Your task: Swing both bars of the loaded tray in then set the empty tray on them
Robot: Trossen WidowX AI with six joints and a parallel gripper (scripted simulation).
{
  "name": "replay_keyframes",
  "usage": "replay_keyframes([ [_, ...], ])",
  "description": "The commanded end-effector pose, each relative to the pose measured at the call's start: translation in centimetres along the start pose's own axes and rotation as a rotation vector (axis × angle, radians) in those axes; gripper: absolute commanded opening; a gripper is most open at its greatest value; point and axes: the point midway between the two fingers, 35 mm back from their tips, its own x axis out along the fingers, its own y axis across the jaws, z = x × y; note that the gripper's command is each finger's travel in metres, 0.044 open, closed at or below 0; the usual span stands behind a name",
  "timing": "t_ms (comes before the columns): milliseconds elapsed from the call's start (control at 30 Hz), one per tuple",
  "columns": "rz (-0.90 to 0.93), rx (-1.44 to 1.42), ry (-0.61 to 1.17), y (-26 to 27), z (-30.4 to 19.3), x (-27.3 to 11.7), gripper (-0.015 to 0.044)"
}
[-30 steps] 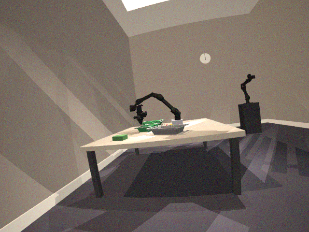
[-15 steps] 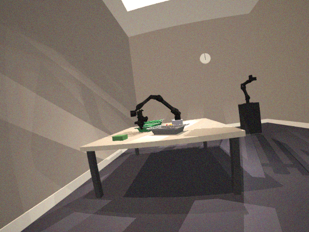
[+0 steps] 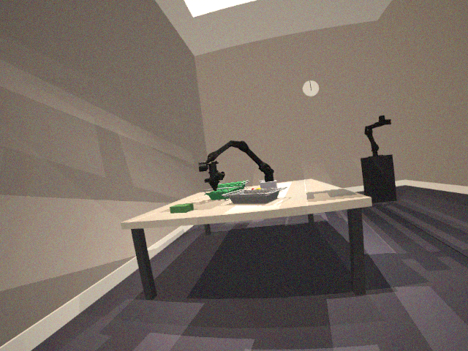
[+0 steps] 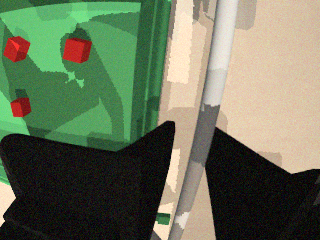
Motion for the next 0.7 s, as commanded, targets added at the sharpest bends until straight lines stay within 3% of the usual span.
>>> replay_keyframes([
  [0,0.018,0.010,-0.008,2.0,-0.1,0.0,0.0081],
  [400,0.021,0.010,-0.008,5.6,0.0,2.0,0.0081],
  [667,0.021,0.010,-0.008,5.1,-0.2,-1.4,0.0081],
])
